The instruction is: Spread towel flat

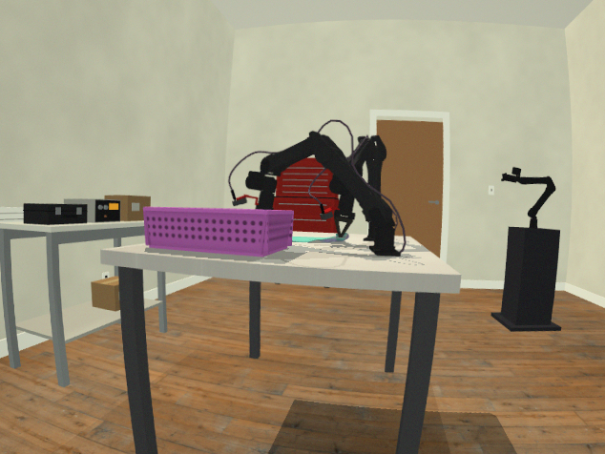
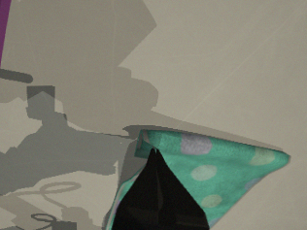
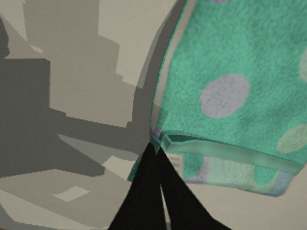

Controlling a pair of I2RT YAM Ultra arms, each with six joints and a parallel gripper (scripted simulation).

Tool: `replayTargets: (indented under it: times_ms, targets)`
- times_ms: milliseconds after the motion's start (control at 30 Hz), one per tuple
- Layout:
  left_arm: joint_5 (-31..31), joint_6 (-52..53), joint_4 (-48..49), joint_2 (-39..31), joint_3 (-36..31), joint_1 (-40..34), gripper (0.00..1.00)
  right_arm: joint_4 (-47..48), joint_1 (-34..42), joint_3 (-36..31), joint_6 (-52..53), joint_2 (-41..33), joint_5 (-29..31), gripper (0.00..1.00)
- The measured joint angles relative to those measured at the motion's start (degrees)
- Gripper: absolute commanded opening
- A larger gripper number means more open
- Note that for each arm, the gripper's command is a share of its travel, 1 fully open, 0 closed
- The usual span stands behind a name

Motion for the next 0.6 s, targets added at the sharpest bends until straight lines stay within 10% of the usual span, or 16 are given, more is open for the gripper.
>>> replayTargets:
  times_ms: [600]
  targets:
    - [-0.5,1.1,-1.0,1.6,2.6,-0.8,0.0,-1.7,-2.5,-1.0,-3.7,-4.5,0.0,0.0]
